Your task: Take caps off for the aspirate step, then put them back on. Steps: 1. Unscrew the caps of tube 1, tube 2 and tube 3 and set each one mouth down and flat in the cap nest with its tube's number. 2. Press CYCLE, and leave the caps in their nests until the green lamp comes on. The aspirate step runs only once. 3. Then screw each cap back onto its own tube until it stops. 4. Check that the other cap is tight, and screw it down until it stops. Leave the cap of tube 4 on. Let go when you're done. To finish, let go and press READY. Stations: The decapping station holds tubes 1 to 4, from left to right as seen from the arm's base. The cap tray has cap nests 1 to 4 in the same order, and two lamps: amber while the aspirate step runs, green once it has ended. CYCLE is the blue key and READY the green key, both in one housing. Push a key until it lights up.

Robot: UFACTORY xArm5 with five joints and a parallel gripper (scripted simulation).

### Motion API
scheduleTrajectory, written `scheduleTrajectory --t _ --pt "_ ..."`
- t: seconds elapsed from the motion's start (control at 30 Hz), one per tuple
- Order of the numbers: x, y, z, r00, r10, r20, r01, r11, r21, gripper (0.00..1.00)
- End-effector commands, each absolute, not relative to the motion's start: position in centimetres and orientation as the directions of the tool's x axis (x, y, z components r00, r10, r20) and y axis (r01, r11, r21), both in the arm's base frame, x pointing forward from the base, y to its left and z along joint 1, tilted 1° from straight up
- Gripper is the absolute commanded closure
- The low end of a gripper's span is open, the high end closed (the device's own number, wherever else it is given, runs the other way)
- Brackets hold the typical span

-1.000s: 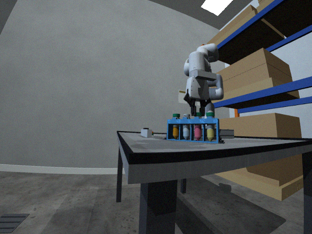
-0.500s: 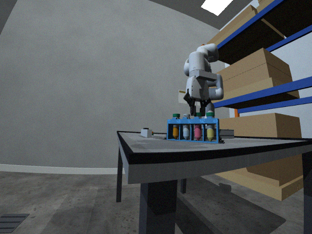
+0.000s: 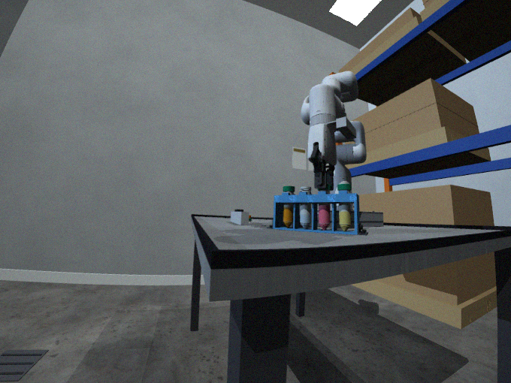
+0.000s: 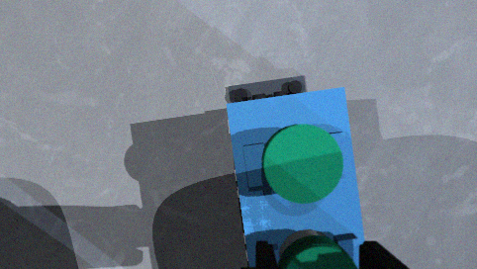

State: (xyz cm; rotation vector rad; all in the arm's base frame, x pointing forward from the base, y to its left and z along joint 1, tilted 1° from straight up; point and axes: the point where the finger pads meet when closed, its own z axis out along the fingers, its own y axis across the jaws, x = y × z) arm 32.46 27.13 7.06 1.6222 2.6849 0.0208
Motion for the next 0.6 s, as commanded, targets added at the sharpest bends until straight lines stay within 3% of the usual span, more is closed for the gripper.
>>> scheduleTrajectory --t 0.0,0.27,0.57 --pt "32.57 27.21 7.18 -0.691 0.723 0.01 0.723 0.691 0.017 0.54" --pt "32.56 27.21 7.18 -0.842 0.54 0.005 0.54 0.841 0.019 0.54" --pt "32.56 27.21 7.18 -0.987 0.162 -0.002 0.162 0.987 0.02 0.54"
